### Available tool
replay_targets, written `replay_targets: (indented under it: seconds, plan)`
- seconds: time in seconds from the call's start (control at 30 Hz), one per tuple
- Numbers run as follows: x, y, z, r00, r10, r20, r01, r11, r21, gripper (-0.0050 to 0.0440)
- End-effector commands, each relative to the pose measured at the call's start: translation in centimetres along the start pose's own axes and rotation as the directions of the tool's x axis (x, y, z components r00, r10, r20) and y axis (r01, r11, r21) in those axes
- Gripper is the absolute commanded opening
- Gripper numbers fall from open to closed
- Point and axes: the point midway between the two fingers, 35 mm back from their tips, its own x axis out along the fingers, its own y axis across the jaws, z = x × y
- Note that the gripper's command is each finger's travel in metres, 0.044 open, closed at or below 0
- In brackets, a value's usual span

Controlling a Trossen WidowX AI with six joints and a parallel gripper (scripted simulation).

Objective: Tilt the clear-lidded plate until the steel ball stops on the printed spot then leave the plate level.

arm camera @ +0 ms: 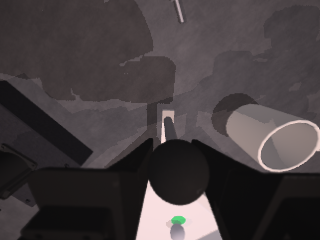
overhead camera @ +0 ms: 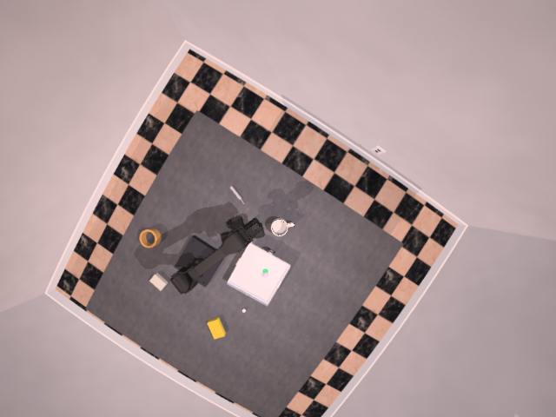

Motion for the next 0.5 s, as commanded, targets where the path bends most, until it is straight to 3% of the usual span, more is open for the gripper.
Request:
replay_targets:
  seconds: [0.0, 0.47]
  plan:
    - [-0.18, 0.01, -0.17, 1.0, 0.0, 0.0, 0.0, 1.0, -0.005, 0.015]
    - [-0.31, 0.05, -0.23, 1.0, -0.001, 0.004, 0.001, 1.0, -0.005, 0.015]
